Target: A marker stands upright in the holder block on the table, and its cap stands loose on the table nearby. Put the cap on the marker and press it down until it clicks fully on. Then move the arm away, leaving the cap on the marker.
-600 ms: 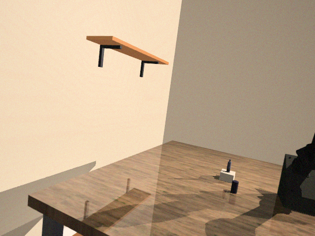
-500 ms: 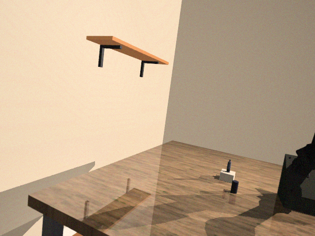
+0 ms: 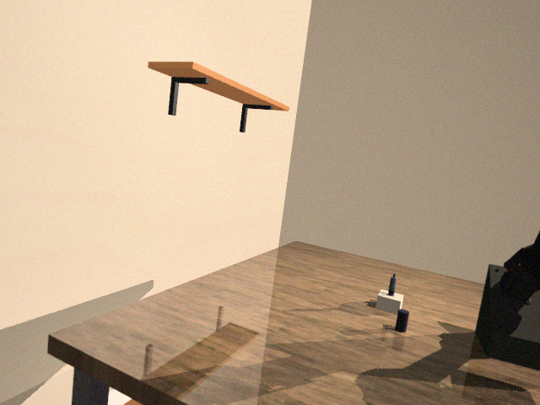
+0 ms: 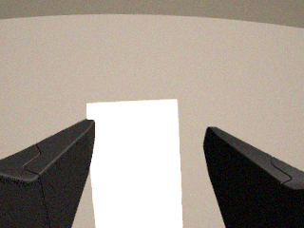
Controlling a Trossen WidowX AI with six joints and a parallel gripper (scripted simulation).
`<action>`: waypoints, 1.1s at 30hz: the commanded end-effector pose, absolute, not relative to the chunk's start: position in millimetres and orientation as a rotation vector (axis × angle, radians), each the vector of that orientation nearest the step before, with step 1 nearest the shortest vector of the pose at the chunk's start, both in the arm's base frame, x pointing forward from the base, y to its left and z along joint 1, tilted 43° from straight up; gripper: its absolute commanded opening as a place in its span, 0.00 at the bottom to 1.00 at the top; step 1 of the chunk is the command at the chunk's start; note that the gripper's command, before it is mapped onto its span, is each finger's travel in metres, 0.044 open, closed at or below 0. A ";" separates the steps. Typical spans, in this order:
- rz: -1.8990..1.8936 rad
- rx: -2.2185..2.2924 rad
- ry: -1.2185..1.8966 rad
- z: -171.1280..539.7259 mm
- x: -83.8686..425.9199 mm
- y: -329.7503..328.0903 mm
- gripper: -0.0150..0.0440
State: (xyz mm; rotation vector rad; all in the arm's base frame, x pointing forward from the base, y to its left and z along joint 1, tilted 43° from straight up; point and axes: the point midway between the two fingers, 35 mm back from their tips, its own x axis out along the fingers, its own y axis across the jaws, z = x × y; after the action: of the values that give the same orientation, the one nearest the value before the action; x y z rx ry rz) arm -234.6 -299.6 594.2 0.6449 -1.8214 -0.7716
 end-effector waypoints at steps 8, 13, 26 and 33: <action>-1.039 0.915 -1.416 502.5 -140.9 -407.8 0.66; -1.082 1.001 -1.168 462.3 -76.0 -437.1 0.66; -1.073 1.014 -0.570 374.3 66.7 -452.3 0.66; -0.945 0.928 -0.148 311.4 166.0 -422.5 0.66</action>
State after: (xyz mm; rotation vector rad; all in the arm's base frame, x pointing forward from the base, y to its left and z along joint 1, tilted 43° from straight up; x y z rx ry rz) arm 130.5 -437.9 336.2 0.9585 -0.2996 -1.0084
